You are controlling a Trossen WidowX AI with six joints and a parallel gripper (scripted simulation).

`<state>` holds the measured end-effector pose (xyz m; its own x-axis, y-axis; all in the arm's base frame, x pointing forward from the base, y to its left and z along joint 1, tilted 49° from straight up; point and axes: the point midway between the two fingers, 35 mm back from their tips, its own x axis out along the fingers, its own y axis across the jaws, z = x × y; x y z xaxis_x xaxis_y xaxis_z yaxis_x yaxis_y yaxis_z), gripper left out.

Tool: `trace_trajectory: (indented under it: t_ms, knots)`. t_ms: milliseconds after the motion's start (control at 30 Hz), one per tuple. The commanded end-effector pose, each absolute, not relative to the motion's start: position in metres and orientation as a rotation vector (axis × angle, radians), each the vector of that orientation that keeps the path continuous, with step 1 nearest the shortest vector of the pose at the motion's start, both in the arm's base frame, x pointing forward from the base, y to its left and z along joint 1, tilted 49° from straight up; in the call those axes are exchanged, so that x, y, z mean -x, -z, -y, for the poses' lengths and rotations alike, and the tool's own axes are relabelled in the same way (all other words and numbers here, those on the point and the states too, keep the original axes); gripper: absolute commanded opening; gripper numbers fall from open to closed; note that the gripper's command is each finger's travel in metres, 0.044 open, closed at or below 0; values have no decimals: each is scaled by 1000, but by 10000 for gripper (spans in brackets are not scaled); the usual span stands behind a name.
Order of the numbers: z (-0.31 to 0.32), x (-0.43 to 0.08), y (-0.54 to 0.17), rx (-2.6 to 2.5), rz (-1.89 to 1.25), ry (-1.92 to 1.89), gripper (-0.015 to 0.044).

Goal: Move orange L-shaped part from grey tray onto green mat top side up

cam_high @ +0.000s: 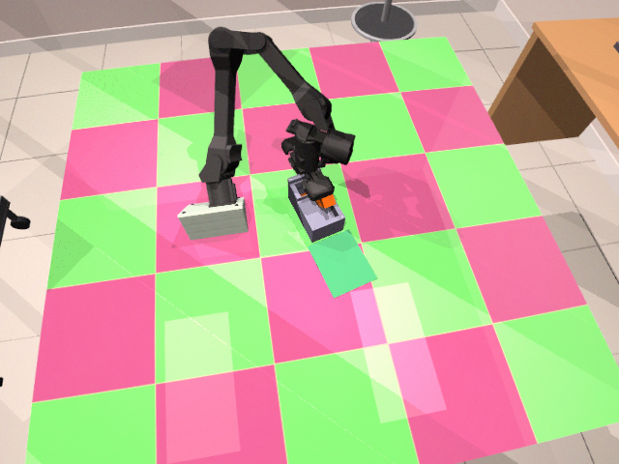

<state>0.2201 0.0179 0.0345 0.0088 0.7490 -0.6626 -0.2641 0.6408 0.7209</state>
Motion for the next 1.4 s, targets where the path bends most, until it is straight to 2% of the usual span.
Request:
trace_trajectory:
  t_ms: [0, 667, 1000, 1367]
  knots:
    - [-19, -220, -32, -453, -1343, -831, 180]
    - [-14, -217, -51, -453, -1344, -830, 180]
    - [62, -219, -104, -451, -1347, -829, 180]
    - [61, -221, -103, -450, -1337, -816, 180]
